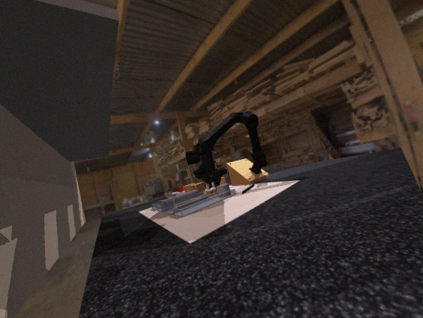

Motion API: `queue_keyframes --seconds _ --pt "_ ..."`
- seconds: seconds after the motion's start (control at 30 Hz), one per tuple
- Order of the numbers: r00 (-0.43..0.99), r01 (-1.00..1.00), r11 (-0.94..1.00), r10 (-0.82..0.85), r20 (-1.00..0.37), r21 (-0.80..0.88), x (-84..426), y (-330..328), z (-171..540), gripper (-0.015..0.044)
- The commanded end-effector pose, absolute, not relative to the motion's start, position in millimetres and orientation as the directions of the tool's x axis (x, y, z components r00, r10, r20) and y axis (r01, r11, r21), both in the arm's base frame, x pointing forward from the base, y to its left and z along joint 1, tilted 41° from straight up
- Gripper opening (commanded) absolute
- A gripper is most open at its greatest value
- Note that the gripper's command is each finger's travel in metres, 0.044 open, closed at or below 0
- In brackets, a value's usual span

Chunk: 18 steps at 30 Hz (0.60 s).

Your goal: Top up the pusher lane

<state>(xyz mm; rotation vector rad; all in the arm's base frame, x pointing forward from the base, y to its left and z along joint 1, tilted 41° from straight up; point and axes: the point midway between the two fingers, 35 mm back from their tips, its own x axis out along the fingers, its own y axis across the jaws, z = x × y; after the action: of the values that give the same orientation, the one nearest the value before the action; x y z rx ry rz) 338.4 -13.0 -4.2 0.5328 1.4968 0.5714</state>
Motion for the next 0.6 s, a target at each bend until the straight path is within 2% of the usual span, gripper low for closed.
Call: queue_keyframes --seconds 0.0,0.57 --pt "0.005 -0.032 0.757 0.653 -0.757 0.653 340.6 -11.6 -3.3 0.0" --pt "0.005 -0.032 0.757 0.653 -0.757 0.653 337.7 -11.6 -3.4 0.0"
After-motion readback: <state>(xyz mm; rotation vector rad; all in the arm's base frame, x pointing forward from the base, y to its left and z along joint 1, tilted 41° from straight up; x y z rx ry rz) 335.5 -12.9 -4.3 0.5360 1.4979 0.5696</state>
